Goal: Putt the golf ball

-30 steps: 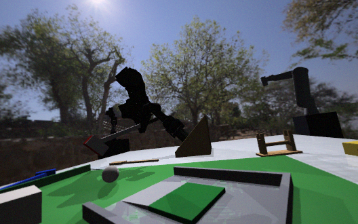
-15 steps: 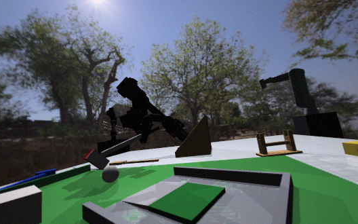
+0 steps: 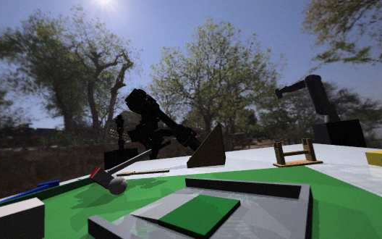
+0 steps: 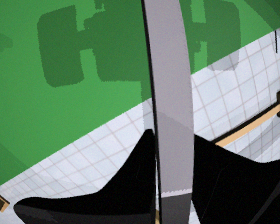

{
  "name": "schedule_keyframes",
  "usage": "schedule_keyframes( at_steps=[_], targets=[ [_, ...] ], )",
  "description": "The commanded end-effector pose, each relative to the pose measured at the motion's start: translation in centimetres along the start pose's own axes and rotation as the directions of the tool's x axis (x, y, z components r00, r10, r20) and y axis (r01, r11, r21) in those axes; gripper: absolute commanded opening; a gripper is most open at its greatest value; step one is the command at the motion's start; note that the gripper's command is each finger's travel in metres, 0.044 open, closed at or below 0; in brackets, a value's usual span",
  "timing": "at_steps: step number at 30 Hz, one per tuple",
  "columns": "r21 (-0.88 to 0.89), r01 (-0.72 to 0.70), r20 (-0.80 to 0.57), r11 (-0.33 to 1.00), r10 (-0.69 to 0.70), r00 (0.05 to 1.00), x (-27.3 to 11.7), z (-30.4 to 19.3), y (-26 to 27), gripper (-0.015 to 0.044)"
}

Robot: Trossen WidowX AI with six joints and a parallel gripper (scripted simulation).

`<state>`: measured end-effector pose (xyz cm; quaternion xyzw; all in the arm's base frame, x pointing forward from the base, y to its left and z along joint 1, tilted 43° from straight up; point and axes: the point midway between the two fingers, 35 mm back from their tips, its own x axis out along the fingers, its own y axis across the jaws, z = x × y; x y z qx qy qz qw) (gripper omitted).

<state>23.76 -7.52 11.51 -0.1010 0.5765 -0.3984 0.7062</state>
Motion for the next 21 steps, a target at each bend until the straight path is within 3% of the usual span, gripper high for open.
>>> schedule_keyframes(
  at_steps=[1, 12, 21],
  targets=[
    [0.001, 0.004, 0.009, 1.000, -0.004, 1.000, 0.5, 0.1, -0.2, 0.0000],
    [0.000, 0.001, 0.000, 1.000, -0.001, 1.000, 0.3, 0.0, -0.1, 0.0000],
    [0.001, 0.005, 0.010, 1.000, -0.005, 1.000, 0.5, 0.1, -3.1, 0.0000]
  ],
)
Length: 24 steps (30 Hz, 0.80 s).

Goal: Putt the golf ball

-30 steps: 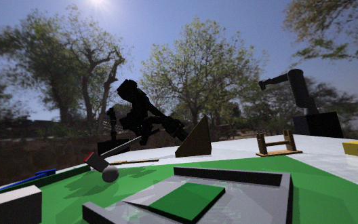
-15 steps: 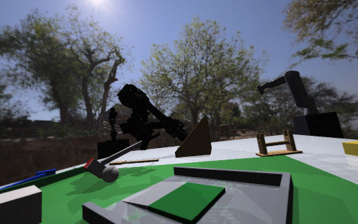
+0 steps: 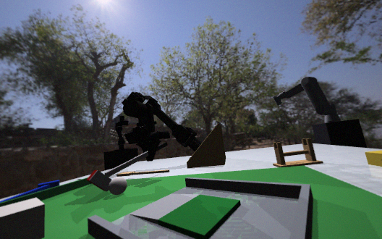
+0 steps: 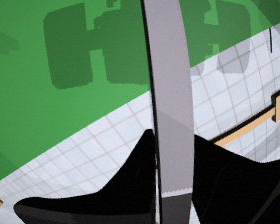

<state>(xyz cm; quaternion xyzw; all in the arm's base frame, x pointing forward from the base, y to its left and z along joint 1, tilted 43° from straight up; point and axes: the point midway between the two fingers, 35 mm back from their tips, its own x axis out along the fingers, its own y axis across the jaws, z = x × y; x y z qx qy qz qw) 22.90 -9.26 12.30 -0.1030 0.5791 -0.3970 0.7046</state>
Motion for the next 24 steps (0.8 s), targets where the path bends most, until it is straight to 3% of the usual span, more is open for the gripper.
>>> schedule_keyframes(
  at_steps=[1, 8, 18, 24],
  targets=[
    [0.008, 0.004, 0.014, 1.000, -0.004, 1.000, -0.1, 0.1, -1.2, 0.0000],
    [0.009, 0.000, 0.003, 1.000, 0.000, 1.000, 0.0, 0.2, 0.0, 0.0000],
    [0.009, -0.003, 0.012, 1.000, 0.002, 1.000, -0.1, 0.1, 12.4, 0.0000],
    [0.009, -0.003, 0.012, 1.000, 0.003, 1.000, -0.5, 0.0, 12.7, 0.0000]
  ],
)
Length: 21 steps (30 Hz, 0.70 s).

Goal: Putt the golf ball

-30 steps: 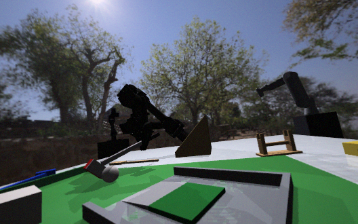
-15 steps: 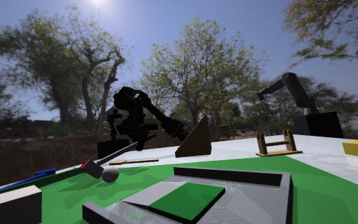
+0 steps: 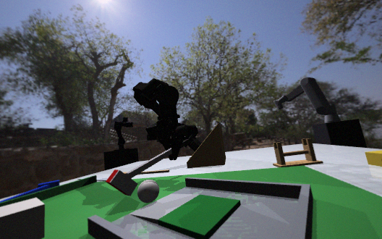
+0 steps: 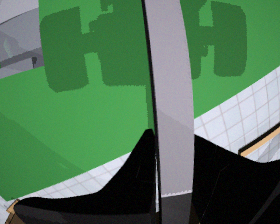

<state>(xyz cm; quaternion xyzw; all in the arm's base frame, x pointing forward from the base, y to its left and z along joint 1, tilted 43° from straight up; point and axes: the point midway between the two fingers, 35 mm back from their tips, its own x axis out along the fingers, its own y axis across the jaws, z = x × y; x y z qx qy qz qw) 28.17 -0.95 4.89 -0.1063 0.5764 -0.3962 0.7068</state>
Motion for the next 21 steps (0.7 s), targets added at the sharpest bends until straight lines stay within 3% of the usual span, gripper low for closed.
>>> schedule_keyframes(
  at_steps=[1, 12, 21],
  targets=[
    [0.012, -0.005, 0.003, 1.000, 0.005, 1.000, -0.7, 0.2, 0.4, 0.0000],
    [0.012, -0.005, 0.002, 1.000, 0.005, 1.000, -5.9, 0.2, 0.3, 0.0000],
    [0.009, -0.005, 0.006, 1.000, 0.005, 1.000, -5.2, 0.3, 0.3, 0.0000]
  ],
)
